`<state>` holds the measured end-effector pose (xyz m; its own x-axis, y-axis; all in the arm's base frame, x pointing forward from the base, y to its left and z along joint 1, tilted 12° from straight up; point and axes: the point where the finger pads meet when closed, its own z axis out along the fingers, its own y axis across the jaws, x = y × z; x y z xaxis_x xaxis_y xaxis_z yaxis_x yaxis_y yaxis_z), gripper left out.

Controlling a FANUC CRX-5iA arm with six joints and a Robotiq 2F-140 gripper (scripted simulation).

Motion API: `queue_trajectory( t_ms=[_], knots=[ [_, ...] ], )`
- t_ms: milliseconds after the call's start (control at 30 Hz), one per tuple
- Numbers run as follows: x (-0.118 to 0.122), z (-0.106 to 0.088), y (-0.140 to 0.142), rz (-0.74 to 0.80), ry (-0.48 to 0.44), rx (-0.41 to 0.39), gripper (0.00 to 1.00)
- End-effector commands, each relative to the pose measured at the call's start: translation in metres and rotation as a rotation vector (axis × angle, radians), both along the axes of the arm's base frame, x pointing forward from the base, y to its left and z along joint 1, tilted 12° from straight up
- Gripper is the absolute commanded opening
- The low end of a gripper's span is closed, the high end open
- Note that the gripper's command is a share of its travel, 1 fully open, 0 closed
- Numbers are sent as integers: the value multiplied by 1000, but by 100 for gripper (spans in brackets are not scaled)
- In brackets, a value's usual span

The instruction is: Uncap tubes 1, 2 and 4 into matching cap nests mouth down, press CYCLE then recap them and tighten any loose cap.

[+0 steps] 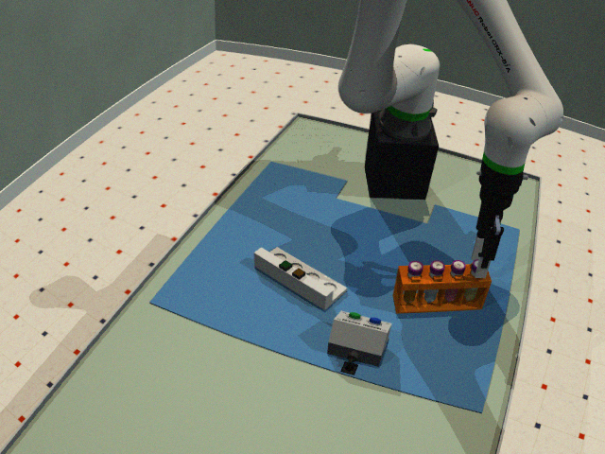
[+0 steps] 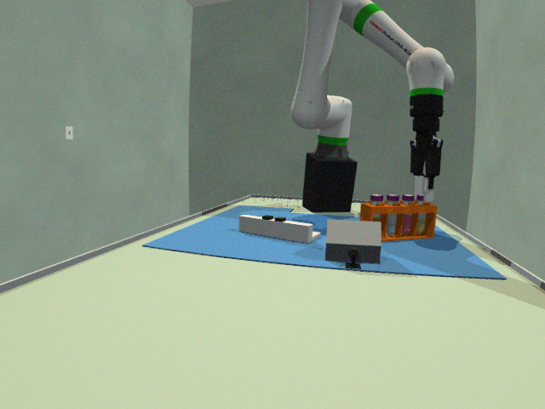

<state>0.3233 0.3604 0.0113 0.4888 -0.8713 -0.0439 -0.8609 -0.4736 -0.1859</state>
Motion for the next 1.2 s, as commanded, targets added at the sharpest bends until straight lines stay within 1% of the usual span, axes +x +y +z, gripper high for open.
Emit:
queue_trajectory(
  t_ms=[0, 33, 67, 133, 367, 400, 867, 967, 1033, 1167],
  knots=[
    [0, 0, 0, -278, 4, 30, 35],
    [0, 0, 0, -289, 4, 31, 35],
    [0, 0, 0, -351, 14, 42, 35],
    [0, 0, 0, -417, 20, 51, 35],
    [0, 0, 0, -417, 20, 51, 35],
    [0, 0, 0, -417, 20, 51, 0],
    [0, 0, 0, -417, 20, 51, 0],
    [0, 1, 0, -270, 2, 28, 0],
    [0, 1, 0, -270, 2, 28, 0],
    [0, 1, 0, -74, -23, -4, 0]
  ],
)
